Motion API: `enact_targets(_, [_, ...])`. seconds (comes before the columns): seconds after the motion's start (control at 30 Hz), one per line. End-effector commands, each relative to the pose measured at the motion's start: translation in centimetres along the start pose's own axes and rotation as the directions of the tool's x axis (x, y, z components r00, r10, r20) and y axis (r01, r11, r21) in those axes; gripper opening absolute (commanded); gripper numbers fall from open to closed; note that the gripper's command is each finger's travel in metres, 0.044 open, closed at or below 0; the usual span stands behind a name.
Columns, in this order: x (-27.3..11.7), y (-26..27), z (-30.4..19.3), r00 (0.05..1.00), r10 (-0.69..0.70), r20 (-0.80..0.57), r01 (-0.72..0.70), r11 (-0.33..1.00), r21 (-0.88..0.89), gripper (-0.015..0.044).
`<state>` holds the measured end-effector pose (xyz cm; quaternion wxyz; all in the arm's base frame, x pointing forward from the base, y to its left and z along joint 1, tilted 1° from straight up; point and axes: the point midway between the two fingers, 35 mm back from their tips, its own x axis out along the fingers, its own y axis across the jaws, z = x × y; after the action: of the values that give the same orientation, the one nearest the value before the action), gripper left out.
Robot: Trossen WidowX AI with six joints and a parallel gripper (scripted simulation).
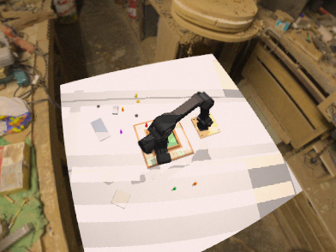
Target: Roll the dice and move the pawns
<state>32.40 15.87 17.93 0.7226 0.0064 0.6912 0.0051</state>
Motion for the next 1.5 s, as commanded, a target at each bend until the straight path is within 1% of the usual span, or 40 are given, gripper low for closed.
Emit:
enact_targets(0.0, [0.2, -0.1, -0.6, 1.000, -0.002, 0.000, 0.002, 1.000, 0.007, 0.0000])
enact_targets(1.23, [7.3, -1.3, -9.3, 1.000, -0.004, -0.007, 0.004, 1.000, 0.002, 0.0000])
enact_targets(1.47, [8.5, -1.3, -9.5, 1.000, -0.004, -0.007, 0.004, 1.000, 0.001, 0.0000])
